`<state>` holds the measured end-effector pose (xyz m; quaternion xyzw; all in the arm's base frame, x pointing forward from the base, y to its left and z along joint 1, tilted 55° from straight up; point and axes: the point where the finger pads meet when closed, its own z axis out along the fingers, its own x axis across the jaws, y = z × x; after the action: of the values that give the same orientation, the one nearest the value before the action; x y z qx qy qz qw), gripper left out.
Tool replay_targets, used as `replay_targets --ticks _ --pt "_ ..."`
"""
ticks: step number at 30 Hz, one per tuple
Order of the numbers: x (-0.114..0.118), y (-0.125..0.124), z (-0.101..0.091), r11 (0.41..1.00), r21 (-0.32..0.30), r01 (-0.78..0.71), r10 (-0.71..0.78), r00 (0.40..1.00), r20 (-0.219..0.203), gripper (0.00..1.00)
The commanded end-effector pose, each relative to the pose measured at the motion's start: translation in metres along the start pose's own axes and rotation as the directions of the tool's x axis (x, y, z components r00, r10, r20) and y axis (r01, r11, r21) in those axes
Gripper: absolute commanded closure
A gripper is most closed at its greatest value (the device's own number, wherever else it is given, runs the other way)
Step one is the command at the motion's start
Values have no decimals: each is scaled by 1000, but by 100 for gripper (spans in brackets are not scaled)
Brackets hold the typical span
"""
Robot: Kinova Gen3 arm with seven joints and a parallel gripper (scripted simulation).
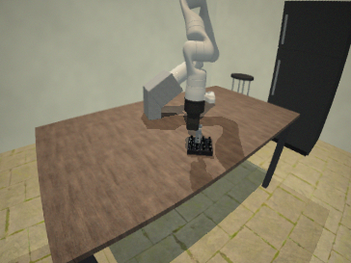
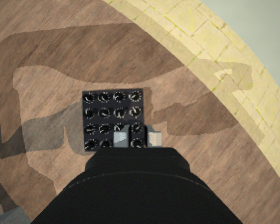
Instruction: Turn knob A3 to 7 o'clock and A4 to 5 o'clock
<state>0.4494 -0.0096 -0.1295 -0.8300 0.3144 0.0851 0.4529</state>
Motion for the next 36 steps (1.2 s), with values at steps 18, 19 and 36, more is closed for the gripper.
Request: replay_targets --ticks 18,19,36 --pt "-1 -1 18 1000 0 1 -1 1000 3 54" --pt "-2 -1 18 1000 0 1 -1 1000 3 54" --pt "-2 -1 19 1000 0 1 -1 1000 3 54"
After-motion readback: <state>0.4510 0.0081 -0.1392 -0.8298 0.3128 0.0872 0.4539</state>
